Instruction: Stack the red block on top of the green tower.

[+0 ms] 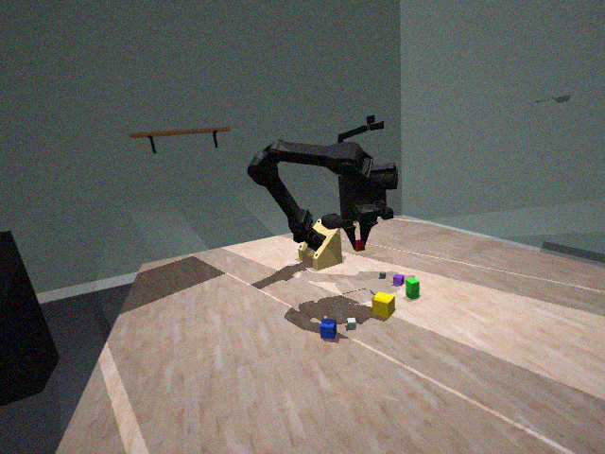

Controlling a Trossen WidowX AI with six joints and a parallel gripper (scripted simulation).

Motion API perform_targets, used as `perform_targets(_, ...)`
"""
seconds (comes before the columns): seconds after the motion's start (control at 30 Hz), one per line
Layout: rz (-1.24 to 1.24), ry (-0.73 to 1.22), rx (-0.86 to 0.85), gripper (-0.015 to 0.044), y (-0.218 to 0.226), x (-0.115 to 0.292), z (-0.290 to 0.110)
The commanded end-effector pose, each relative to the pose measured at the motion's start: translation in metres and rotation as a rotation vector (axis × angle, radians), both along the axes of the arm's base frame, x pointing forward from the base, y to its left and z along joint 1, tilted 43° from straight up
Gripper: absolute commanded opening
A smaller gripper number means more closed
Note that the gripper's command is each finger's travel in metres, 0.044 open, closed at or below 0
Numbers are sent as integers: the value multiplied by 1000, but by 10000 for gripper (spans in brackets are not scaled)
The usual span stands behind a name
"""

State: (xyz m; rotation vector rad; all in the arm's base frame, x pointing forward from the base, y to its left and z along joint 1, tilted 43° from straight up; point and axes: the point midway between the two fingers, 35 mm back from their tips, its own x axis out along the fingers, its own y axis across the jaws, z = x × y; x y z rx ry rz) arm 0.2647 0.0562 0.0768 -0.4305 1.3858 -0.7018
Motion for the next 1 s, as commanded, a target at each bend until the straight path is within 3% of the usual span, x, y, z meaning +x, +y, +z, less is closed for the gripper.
perform_targets(0.0,-6,0,2,0,8,13,-5)
perform_targets(0.97,-6,-6,5,0,61,100,-60)
